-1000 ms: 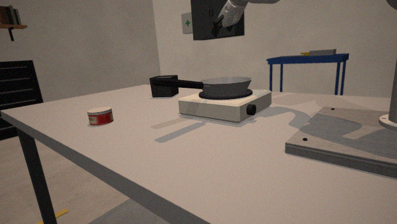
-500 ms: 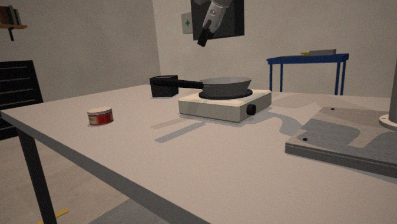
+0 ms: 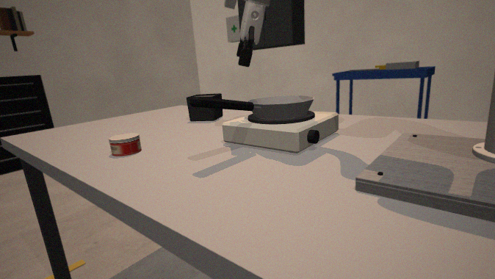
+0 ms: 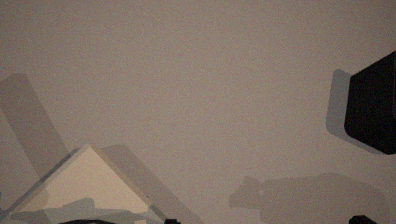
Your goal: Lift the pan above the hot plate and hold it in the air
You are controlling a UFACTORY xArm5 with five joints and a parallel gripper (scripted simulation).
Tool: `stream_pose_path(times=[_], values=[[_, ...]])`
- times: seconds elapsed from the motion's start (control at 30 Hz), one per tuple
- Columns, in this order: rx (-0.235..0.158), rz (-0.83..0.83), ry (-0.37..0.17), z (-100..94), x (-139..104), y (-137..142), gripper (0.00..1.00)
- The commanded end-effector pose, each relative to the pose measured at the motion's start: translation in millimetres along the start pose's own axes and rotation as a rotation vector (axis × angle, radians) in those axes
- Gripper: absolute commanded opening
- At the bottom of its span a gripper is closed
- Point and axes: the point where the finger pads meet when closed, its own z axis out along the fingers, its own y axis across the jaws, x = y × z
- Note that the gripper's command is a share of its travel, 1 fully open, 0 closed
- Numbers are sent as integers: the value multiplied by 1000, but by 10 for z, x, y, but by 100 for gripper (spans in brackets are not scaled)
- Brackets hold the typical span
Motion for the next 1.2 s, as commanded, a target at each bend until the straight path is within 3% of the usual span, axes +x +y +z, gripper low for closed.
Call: stream_pose_path(times=[0.0, 0.27, 0.33, 0.37, 0.63, 0.97, 1.17], values=[[79, -140, -39, -36, 127, -386, 100], [205, -368, -93, -115, 227, -1013, 100], [205, -368, -93, -115, 227, -1013, 100], [250, -452, -111, -159, 243, -1236, 100], [368, -662, -153, -306, 235, -1779, 100], [378, -680, -156, -287, 223, -1832, 100], [379, -680, -157, 230, 80, -1983, 100]])
